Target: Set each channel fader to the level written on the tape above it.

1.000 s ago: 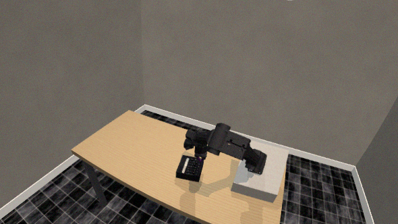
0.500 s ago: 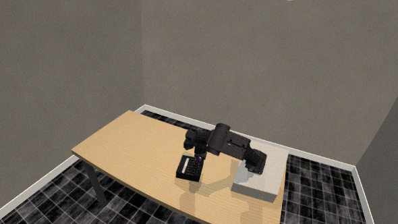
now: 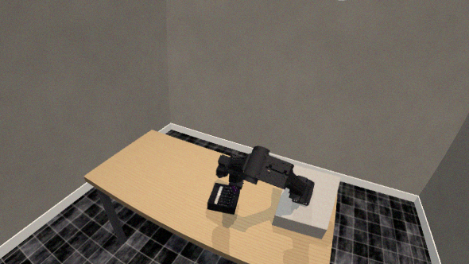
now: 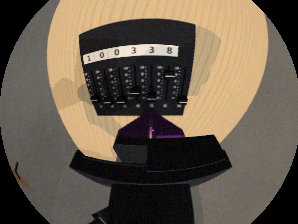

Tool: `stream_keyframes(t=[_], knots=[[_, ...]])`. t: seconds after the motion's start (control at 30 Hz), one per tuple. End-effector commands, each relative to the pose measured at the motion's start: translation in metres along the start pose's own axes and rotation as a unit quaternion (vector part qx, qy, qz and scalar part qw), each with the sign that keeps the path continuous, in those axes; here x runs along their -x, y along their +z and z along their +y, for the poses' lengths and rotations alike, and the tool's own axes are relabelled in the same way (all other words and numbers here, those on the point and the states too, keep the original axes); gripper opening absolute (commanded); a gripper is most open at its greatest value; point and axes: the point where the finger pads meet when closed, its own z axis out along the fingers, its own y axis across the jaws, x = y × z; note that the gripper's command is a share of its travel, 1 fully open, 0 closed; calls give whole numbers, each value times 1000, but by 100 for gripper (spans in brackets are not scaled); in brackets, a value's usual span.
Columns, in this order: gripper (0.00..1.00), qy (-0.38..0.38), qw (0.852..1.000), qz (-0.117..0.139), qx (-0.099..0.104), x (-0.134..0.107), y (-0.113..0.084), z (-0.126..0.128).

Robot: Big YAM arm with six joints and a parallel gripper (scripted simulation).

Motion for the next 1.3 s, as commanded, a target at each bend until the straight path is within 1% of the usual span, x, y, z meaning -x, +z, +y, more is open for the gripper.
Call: stream_keyframes(t=[0.0, 0.63, 0.9, 1.07, 1.2, 1.23, 1.27], knots=[[0, -2, 1000, 3, 2, 2, 8, 2], [0, -4, 1000, 4, 2, 2, 8, 2], [0, -8, 1000, -1, 1, 14, 6, 2], [0, -2, 1000, 5, 3, 11, 6, 3], [0, -2, 1000, 4, 2, 14, 6, 3], [0, -1, 1000, 7, 3, 10, 7, 3], [0, -2, 1000, 5, 3, 14, 6, 3]])
